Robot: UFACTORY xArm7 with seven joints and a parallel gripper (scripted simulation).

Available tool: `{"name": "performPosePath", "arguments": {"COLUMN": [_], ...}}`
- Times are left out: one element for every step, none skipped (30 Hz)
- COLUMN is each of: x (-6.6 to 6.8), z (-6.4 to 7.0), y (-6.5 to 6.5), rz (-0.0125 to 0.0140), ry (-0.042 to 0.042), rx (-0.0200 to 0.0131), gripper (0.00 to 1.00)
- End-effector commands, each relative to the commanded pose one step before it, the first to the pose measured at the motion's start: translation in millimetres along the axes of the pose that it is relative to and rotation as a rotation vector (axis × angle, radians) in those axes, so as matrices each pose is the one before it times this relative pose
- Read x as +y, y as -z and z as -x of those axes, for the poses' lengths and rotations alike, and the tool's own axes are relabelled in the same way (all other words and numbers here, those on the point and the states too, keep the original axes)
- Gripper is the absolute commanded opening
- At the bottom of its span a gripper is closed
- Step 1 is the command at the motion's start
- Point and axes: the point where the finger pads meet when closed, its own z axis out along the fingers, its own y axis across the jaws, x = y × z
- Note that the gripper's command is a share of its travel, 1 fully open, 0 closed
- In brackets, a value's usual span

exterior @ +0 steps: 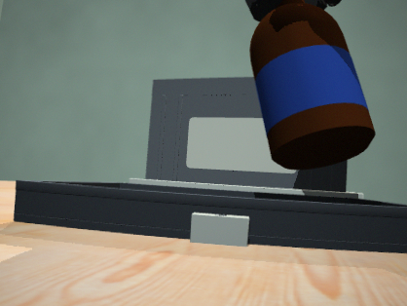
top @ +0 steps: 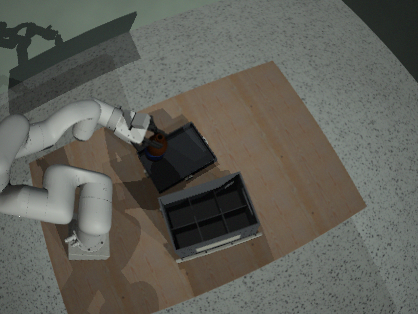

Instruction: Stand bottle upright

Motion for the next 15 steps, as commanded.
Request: {"name": "performPosePath", "arguments": {"x": [-0.83, -0.01, 0.0, 0.0, 0.0, 0.01, 0.01, 0.0, 0.0, 0.01, 0.01, 0.0, 0.0, 0.01, 0.01], "z": [4.73, 1.06, 0.0, 0.0, 1.07, 1.07, 1.07, 1.06, 1.06, 1.05, 1.04, 1.03, 1.01, 1.0, 0.99], "y": [-2.46, -0.61, 0.0, 0.0, -0.62, -0.62, -0.62, -0.61, -0.61, -0.61, -0.6, -0.59, -0.59, -0.58, -0.57], "rz": [-0.00129, -0.00001, 0.0, 0.0, 0.0, 0.0, 0.0, -0.00001, 0.0, 0.00001, 0.0, -0.00001, 0.0, 0.0, 0.00001], "ry": [-0.00227, 0.0, 0.0, 0.0, 0.0, 0.0, 0.0, 0.0, 0.0, 0.0, 0.0, 0.0, 0.0, 0.0, 0.0], "rx": [-0.00123, 0.00001, 0.0, 0.0, 0.0, -0.00001, -0.00001, 0.00001, 0.0, -0.00001, -0.00001, 0.00001, 0.0, -0.00001, -0.00001], "gripper": [0.0, 0.0, 0.0, 0.0, 0.0, 0.0, 0.0, 0.0, 0.0, 0.0, 0.0, 0.0, 0.0, 0.0, 0.0]}}
